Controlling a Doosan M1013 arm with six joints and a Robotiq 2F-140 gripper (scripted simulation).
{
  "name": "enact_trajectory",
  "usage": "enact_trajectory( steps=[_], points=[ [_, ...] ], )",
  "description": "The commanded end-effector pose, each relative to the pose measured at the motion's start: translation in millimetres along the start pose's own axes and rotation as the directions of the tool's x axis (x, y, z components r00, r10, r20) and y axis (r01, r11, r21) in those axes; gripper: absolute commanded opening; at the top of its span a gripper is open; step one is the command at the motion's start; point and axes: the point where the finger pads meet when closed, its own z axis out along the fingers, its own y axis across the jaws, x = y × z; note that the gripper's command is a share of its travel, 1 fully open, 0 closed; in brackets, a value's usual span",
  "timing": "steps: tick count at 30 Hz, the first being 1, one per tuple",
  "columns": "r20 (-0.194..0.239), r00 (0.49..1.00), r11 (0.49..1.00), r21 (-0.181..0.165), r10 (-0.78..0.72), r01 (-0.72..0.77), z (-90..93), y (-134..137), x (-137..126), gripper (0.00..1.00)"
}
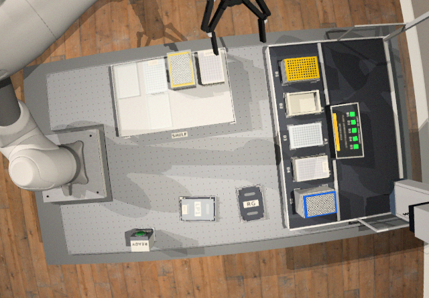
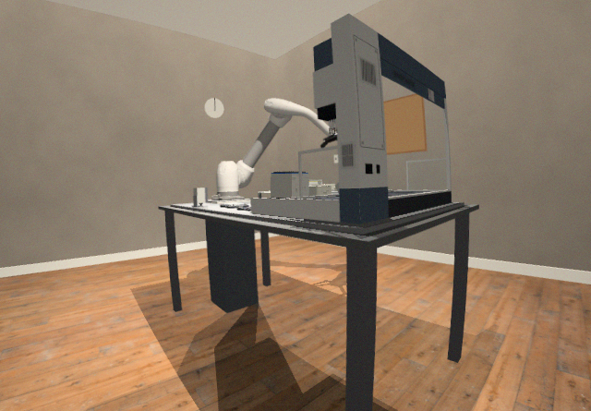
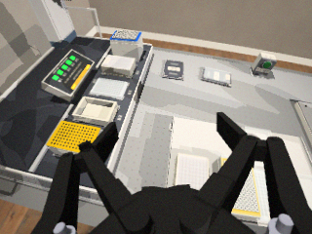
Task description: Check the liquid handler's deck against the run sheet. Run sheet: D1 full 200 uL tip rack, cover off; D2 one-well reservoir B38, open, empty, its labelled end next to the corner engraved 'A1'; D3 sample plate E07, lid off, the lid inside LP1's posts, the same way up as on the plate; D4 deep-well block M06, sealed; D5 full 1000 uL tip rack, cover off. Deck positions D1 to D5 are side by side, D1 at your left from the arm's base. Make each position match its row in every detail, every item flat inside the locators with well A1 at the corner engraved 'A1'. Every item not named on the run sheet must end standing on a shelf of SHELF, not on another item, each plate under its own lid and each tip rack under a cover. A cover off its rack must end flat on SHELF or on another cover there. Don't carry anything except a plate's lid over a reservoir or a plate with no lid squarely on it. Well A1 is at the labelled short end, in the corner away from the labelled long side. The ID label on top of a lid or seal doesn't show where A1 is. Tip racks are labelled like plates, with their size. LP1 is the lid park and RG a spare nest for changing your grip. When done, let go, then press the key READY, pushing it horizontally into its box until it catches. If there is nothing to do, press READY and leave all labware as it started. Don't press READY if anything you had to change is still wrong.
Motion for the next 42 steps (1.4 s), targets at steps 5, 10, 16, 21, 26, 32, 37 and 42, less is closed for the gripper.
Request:
enact_trajectory(
  steps=[5, 10, 16, 21, 26, 32, 37, 42],
  points=[
    [0.001, 1.000, 1.000, 0.001, 0.001, -0.001, -0.7, 0, 1, 1.00],
    [0.001, 1.000, 1.000, 0.001, 0.001, -0.001, -0.7, 0, 1, 1.00],
    [0.001, 1.000, 1.000, 0.001, 0.001, -0.001, -0.7, 0, 1, 1.00],
    [0.035, 0.998, 0.997, 0.041, -0.060, 0.058, 15.9, -1, 12, 0.79],
    [0.074, 0.988, 0.987, 0.094, -0.137, 0.130, 36.6, -3, 26, 0.79],
    [0.114, 0.966, 0.964, 0.161, -0.230, 0.211, 61.5, -4, 43, 0.79],
    [0.132, 0.952, 0.948, 0.196, -0.277, 0.249, 73.9, -5, 51, 0.79],
    [0.158, 0.922, 0.916, 0.254, -0.355, 0.309, 94.6, -7, 65, 0.79]
  ],
)
